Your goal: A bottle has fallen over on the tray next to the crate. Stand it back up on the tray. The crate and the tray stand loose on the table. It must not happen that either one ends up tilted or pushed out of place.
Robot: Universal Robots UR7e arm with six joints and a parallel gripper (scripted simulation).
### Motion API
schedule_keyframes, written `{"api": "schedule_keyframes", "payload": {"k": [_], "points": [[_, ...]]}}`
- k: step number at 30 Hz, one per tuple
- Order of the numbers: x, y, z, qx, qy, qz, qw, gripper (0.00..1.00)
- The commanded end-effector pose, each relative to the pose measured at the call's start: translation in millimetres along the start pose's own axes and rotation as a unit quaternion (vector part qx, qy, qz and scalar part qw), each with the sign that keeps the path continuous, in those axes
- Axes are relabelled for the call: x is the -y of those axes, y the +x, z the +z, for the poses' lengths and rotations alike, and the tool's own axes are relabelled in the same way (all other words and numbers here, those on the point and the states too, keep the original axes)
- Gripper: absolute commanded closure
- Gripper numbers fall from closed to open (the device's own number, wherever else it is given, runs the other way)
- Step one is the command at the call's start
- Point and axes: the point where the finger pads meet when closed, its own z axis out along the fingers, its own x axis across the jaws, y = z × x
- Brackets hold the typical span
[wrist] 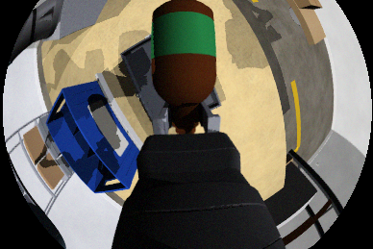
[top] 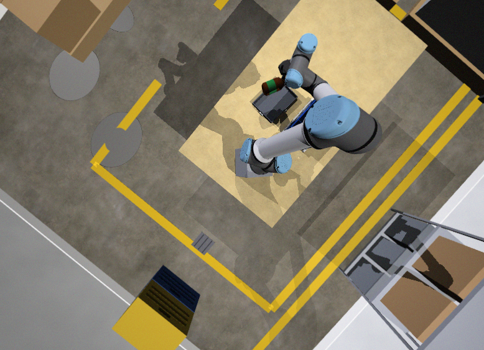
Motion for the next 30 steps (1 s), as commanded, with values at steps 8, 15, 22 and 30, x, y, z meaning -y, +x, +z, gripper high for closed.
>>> {"api": "schedule_keyframes", "payload": {"k": [8, 15, 22, 30], "points": [[-0.1, 0.3, -0.5, -0.001, 0.000, 0.047, 0.999, 1.00], [-0.2, 0.3, -0.5, -0.001, 0.000, 0.101, 0.995, 1.00], [-0.3, 0.3, -0.5, -0.001, 0.000, 0.124, 0.992, 1.00], [-0.3, 0.3, -0.5, -0.001, 0.000, 0.128, 0.992, 1.00]]}}
